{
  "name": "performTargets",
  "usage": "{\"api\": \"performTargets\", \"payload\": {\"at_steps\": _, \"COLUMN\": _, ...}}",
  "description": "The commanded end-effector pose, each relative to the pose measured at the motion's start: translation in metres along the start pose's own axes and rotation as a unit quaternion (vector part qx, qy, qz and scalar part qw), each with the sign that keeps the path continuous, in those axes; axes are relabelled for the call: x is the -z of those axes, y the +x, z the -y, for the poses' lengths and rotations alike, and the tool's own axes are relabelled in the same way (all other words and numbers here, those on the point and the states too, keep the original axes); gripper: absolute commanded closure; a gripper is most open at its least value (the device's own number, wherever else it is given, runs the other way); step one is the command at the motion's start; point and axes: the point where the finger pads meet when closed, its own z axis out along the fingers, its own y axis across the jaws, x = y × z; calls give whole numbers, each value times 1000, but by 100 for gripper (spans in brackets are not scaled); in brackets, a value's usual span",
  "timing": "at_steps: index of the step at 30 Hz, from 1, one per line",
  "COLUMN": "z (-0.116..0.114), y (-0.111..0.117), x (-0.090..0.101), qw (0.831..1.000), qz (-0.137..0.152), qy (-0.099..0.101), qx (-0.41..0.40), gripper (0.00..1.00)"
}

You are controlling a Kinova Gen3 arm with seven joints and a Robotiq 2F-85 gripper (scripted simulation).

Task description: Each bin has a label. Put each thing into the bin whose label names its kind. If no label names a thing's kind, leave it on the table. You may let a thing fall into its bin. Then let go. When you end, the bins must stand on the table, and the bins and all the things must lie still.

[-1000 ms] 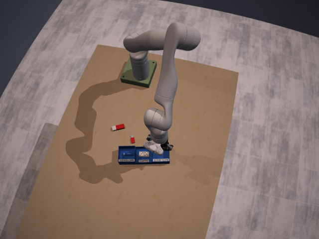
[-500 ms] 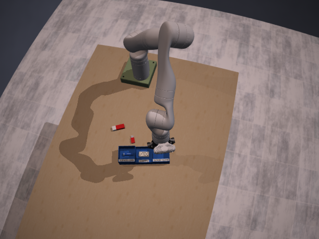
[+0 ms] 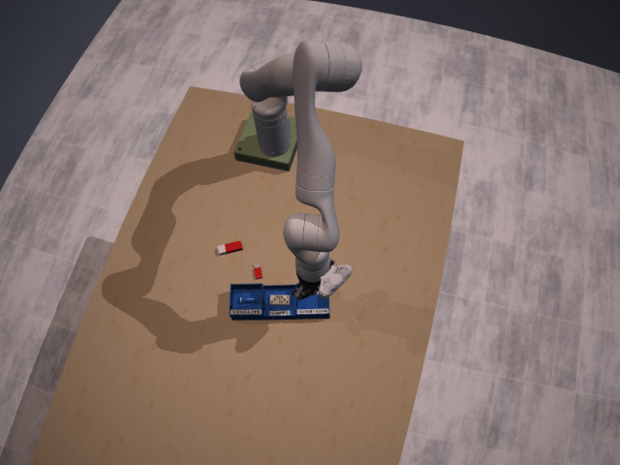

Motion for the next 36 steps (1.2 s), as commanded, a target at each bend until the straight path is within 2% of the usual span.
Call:
{"api": "performTargets", "payload": {"at_steps": 1, "z": -5, "y": -1, "x": 3, "qw": 999, "qz": -7, "qy": 2, "qx": 47, "gripper": 100}}
{"api": "performTargets", "payload": {"at_steps": 3, "z": -5, "y": -1, "x": 3, "qw": 995, "qz": -7, "qy": 1, "qx": 97, "gripper": 100}}
{"api": "performTargets", "payload": {"at_steps": 5, "z": -5, "y": -1, "x": 3, "qw": 995, "qz": -7, "qy": 1, "qx": 97, "gripper": 100}}
{"api": "performTargets", "payload": {"at_steps": 8, "z": -5, "y": -1, "x": 3, "qw": 985, "qz": -7, "qy": 1, "qx": 172, "gripper": 100}}
{"api": "performTargets", "payload": {"at_steps": 15, "z": -5, "y": -1, "x": 3, "qw": 941, "qz": -7, "qy": 0, "qx": 338, "gripper": 100}}
{"api": "performTargets", "payload": {"at_steps": 36, "z": -6, "y": -1, "x": -1, "qw": 941, "qz": -7, "qy": 0, "qx": 338, "gripper": 100}}
